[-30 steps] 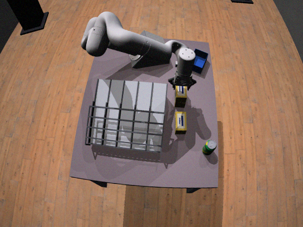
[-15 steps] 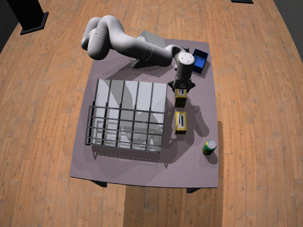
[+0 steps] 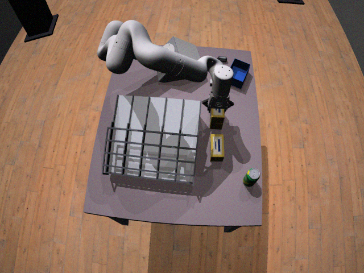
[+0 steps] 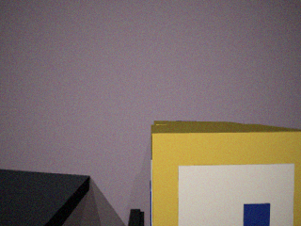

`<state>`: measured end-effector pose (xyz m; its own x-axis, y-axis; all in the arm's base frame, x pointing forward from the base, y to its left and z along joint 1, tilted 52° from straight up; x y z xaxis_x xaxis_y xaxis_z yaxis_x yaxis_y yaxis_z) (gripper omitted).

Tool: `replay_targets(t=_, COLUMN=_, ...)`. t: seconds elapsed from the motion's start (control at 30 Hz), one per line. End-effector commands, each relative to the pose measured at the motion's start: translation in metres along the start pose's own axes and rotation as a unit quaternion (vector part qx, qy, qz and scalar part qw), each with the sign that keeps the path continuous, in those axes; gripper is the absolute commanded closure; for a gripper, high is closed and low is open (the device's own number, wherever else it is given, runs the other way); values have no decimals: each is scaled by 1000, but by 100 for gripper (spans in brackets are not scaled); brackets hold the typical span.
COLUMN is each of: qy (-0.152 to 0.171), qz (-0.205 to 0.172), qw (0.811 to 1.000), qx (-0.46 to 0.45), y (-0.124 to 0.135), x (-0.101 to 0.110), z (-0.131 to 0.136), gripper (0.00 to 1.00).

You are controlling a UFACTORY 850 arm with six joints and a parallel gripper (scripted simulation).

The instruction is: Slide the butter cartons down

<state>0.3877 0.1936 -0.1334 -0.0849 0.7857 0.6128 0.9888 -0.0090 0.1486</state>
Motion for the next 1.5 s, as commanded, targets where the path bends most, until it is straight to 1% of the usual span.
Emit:
replay_targets(t=0.0, qy=1, qz=-1, qw=1000, qx=0, y=1, x=1, z=0, gripper=100)
replay_targets(t=1.03, qy=1, qz=-1, qw=1000, qx=0, y=1, x=1, z=1, gripper=100)
replay_targets(t=1.07, qy=1, qz=-1, qw=1000, qx=0, y=0, x=71, z=1, gripper=100)
replay_targets(t=1.13, qy=1, qz=-1, qw=1000, qx=0, y=0, x=73, z=0, gripper=100)
replay_targets(t=1.17, qy=1, qz=-1, qw=1000, qx=0, y=0, x=79, z=0, gripper=100)
replay_targets(t=1.2, qy=1, qz=-1, qw=1000, qx=0, y=0, x=94, z=1, gripper=100)
replay_targets(t=1.23, qy=1, qz=-1, qw=1000, qx=0, y=0, x=101, z=1, gripper=100)
replay_targets(t=1.47, qy=1, qz=-1, qw=1000, qx=0, y=0, x=101, z=1, gripper=100)
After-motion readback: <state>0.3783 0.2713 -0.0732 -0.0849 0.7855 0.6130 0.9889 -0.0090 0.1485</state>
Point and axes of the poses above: the point where the finger pads meet when closed, its own x axis back along the fingers, its own z axis across the jaws, y = z × x, the point moved 4 cm from there along x, back along the fingers, and after that the axes turned 3 degrees about x, right-handed, at the moved point
